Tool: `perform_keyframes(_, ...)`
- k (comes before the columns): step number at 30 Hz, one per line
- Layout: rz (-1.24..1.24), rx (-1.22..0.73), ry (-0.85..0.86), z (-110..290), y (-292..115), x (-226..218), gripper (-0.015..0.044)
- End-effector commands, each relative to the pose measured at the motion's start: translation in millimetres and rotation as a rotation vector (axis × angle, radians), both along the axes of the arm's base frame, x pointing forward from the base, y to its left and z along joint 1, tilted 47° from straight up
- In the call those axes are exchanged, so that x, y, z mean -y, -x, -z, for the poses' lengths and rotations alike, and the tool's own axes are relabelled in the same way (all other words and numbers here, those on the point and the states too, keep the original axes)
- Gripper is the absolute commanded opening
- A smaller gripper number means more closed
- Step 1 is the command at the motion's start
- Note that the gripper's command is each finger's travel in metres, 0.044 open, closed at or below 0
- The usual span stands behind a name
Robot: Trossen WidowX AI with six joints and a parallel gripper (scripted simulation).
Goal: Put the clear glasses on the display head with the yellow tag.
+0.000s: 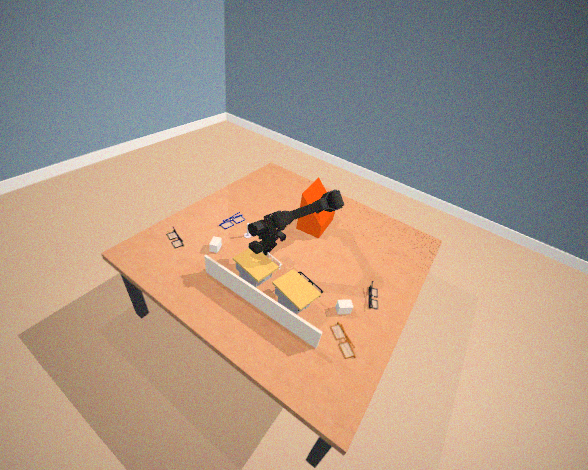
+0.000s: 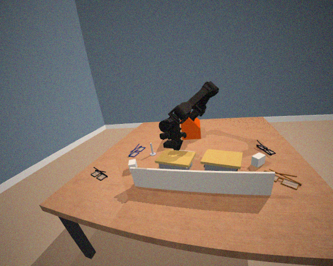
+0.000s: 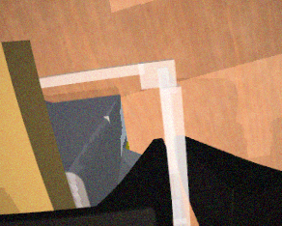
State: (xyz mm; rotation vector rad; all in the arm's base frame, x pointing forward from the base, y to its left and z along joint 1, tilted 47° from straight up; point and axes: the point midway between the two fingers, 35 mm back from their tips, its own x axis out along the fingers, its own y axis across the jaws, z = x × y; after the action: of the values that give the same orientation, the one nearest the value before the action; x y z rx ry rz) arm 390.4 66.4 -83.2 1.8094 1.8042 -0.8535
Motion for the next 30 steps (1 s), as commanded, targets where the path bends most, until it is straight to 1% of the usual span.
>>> perform_keyframes(1, 0.002, 0.001, -0.001, 0.2, -0.6, -1.0, 0.0000)
perform_keyframes(17, 0.002, 0.001, -0.002, 3.4, -0.6, -4.7, 0.0000)
perform_keyframes(21, 0.000, 0.004, 0.002, 2.6, -1.2, -3.6, 0.0105)
perform_keyframes(30, -0.003, 0.001, 0.002, 1.8, -1.5, -2.7, 0.0107)
